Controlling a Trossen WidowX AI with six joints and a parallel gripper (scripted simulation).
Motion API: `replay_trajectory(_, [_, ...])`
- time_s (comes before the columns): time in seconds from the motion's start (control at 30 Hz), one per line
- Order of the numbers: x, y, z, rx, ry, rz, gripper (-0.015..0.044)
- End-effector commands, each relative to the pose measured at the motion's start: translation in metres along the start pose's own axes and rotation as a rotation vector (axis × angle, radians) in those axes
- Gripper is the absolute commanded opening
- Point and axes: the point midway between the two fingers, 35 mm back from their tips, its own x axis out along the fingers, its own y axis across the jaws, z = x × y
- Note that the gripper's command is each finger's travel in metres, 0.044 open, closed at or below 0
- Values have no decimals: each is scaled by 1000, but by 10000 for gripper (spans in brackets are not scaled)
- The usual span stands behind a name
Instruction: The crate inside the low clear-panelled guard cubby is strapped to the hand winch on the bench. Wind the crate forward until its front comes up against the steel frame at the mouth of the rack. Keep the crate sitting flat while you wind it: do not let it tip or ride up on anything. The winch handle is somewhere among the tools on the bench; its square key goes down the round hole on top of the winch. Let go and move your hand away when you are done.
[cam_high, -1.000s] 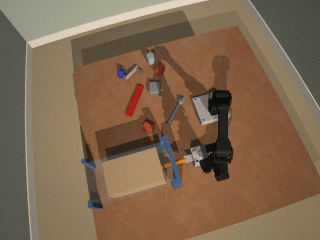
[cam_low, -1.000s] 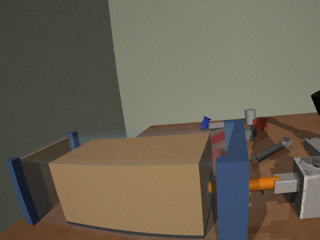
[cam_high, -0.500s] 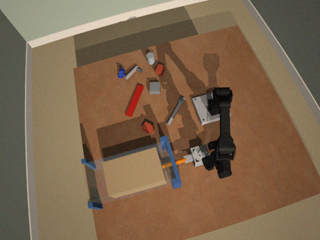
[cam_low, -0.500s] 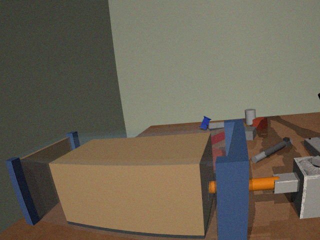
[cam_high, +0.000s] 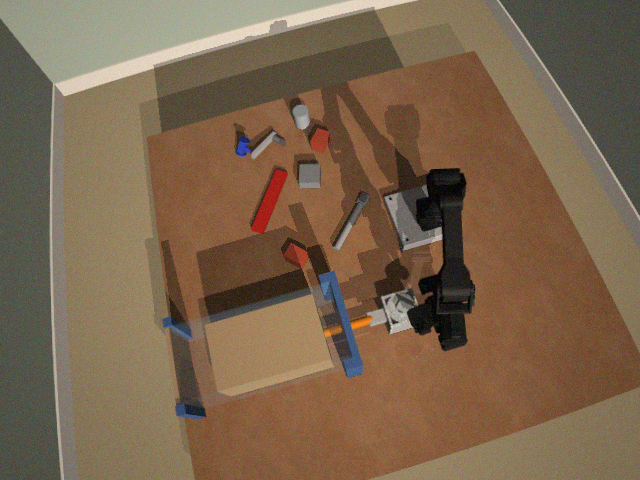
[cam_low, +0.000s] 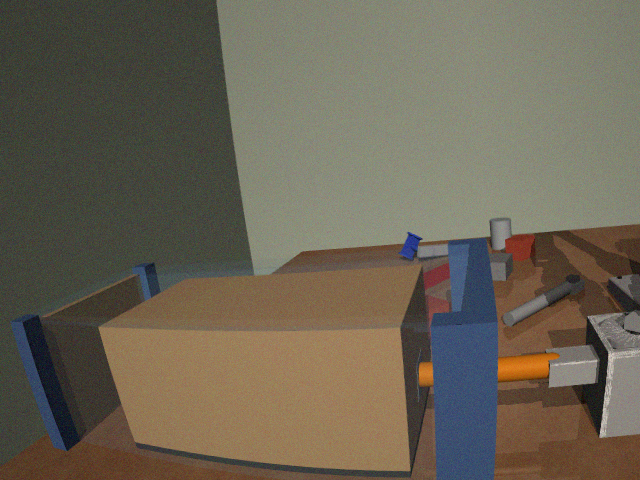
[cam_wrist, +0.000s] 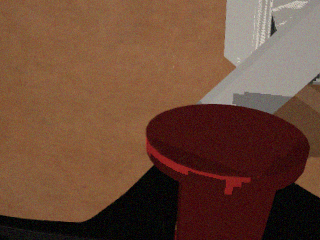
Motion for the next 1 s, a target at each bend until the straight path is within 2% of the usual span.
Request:
replay_trajectory(0.0, [2,-11,-10,-6,21,-28,0])
replay_trajectory(0.97, [1,-37,-23,-6,22,-31,0])
